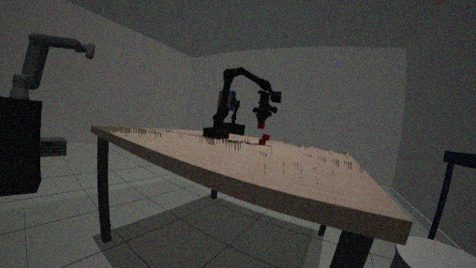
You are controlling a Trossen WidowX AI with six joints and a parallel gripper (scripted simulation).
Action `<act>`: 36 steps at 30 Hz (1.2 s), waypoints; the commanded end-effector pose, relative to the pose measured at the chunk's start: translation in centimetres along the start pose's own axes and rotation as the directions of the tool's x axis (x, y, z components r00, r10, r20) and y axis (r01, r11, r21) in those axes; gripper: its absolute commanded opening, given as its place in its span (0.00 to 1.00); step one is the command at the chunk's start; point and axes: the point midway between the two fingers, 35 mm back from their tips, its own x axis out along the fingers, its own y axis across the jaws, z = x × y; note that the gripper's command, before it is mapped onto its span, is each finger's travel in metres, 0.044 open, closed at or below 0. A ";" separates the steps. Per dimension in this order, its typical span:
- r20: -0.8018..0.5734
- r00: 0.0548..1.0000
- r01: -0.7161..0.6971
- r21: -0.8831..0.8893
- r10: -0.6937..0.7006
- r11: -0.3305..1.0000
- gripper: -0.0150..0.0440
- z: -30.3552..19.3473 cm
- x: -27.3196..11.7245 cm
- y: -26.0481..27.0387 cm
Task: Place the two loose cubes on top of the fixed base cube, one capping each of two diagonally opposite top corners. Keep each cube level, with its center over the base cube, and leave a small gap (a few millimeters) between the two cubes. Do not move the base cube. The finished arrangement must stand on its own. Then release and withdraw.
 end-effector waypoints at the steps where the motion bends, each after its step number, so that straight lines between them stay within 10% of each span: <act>1: 0.002 1.000 0.003 0.058 -0.003 0.998 0.43 -0.2 0.1 1.2; 36: 0.002 1.000 0.003 0.099 -0.003 0.995 0.43 -0.4 5.1 2.0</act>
